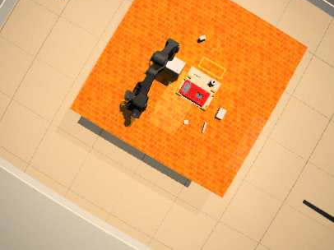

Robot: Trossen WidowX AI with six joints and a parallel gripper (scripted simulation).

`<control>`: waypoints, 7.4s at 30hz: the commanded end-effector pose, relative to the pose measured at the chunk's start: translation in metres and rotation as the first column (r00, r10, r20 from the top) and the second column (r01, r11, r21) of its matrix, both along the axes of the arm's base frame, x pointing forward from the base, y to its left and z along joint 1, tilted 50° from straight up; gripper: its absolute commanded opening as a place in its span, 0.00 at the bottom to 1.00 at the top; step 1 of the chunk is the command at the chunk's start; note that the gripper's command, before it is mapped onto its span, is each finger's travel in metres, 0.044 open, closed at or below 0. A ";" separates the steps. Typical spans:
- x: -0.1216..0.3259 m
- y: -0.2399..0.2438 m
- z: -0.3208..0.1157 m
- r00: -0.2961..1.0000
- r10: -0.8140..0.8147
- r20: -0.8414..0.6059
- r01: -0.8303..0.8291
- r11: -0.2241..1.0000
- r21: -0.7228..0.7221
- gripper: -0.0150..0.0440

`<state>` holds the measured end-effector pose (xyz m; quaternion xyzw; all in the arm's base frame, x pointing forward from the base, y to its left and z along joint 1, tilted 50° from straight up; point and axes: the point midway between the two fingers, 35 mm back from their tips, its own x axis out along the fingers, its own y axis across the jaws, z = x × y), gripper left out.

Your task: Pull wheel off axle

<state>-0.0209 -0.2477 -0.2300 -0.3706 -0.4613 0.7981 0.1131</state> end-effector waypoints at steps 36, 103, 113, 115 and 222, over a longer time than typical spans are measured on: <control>0.290 0.098 0.136 0.109 0.217 0.970 -0.890 0.457 -0.002 0.76; 0.366 0.360 0.238 -0.602 -0.549 0.579 -0.645 -0.092 -0.758 0.36; 0.367 0.358 0.240 -0.603 -0.549 0.579 -0.645 -0.092 -0.758 0.25; 0.367 0.357 0.240 -0.603 -0.549 0.579 -0.645 -0.092 -0.758 0.25; 0.375 0.311 0.280 -0.605 -0.546 0.579 -0.647 -0.086 -0.758 0.25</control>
